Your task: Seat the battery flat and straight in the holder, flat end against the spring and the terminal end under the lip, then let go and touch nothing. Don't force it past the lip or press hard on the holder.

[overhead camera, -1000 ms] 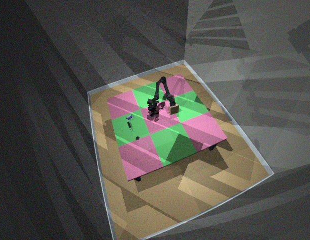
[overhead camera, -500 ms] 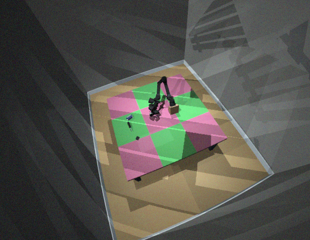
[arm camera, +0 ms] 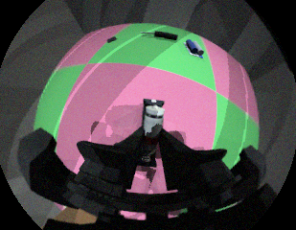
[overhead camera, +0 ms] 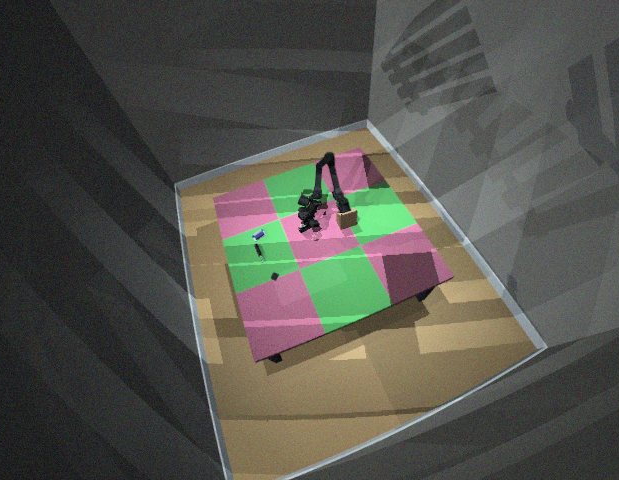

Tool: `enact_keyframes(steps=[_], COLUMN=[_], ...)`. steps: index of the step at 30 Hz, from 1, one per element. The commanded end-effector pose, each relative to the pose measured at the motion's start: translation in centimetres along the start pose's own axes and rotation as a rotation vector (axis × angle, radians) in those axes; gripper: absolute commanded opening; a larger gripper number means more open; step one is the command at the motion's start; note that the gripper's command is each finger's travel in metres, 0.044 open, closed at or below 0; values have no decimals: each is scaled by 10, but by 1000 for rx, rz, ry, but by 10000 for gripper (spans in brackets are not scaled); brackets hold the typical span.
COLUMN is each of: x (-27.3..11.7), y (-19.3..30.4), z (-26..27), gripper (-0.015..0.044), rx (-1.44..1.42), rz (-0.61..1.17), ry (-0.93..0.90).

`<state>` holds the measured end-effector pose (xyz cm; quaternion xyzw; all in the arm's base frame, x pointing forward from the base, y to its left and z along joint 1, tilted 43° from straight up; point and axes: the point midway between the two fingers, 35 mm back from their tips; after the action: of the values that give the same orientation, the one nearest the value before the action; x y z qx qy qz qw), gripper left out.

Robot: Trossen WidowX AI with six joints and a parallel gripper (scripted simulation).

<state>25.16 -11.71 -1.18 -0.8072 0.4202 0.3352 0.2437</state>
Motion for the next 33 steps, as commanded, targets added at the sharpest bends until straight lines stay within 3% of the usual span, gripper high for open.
enact_keyframes(steps=[1,33], x=[-1,-5], y=[6,12], z=[3,5], gripper=[76,76], rx=[-5,-5], rz=[6,18], ry=[-5,-11])
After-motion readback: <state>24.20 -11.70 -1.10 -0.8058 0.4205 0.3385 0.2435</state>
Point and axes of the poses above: the point midway between the two fingers, 35 mm back from their tips, its own x axis out along the fingers, its own z axis across the jaws, y = z × x, and after that the axes turned 12 degrees about -x, right-handed
